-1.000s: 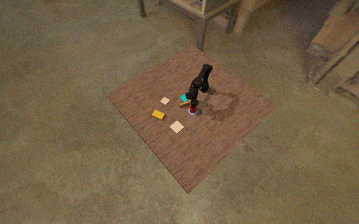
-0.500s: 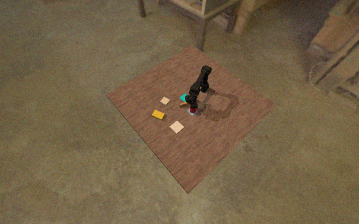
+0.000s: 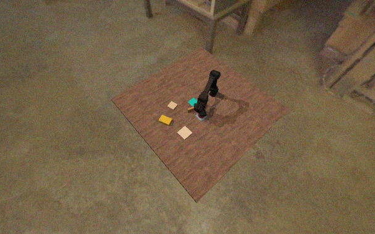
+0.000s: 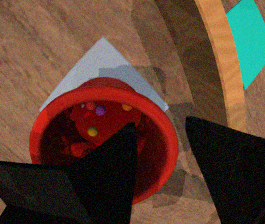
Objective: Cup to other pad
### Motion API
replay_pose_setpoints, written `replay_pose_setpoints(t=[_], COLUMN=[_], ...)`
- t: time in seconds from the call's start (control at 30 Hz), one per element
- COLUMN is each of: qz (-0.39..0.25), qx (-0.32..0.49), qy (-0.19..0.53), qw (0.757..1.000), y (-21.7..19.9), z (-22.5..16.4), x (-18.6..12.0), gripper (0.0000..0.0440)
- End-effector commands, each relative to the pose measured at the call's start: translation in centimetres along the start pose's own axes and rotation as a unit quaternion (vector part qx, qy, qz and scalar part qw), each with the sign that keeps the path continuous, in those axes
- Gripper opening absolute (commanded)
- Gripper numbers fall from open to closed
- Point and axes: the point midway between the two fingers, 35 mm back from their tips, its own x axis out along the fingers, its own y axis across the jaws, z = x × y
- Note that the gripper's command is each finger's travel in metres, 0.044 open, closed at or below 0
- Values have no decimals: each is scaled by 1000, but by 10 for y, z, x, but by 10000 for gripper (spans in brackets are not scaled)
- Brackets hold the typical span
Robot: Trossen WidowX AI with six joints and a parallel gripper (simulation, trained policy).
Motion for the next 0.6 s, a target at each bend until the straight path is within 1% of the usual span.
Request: replay_pose_setpoints(t=[0.0,0.07,0.1,0.27,0.3,0.37,0.57], qz=[-7,-9,-9,-9,-8,-6,2], qx=[-11,-18,-23,-41,-43,-44,-36], qy=[3,5,5,2,1,0,-2], qw=[1000,1000,1000,999,999,999,999], y=[0,0,1,-1,-2,-3,-6], z=[-2,-3,-4,-3,-3,-3,-2], x=[14,21,24,31,31,29,19], gripper=[158,157,140,28,15,7,3])
